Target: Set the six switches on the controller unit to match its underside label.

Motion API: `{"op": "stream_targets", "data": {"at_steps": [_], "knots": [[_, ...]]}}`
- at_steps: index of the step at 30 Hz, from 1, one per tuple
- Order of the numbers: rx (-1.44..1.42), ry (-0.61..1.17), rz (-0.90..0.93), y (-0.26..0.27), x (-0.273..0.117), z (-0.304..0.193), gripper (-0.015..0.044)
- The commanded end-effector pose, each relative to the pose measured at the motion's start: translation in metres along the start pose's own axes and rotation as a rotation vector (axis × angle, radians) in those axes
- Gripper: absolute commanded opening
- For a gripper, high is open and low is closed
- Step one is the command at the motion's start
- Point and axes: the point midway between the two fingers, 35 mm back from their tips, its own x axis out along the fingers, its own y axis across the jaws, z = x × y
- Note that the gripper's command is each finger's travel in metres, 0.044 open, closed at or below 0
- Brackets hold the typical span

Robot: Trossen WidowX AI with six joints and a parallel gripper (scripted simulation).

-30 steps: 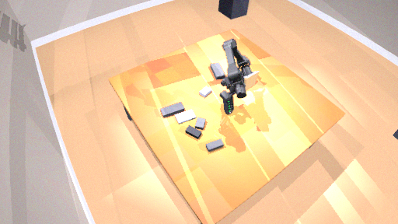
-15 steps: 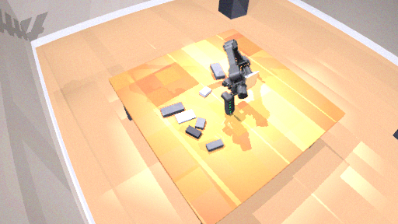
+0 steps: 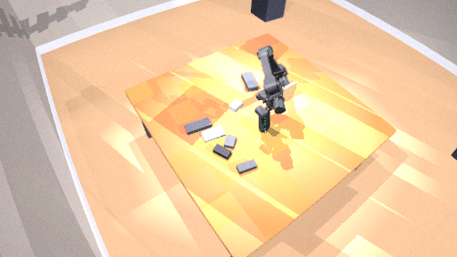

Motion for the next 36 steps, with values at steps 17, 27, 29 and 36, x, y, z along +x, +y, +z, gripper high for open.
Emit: {"op": "stream_targets", "data": {"at_steps": [17,27,29,36], "knots": [[0.002,0.037,-0.001,0.0,-0.004,-0.017,0.0335],[0.002,0.063,-0.001,0.0,-0.005,-0.024,0.0335],[0.002,0.068,-0.001,0.0,-0.006,-0.026,0.0335],[0.002,0.084,-0.001,0.0,-0.006,-0.031,0.0335]]}}
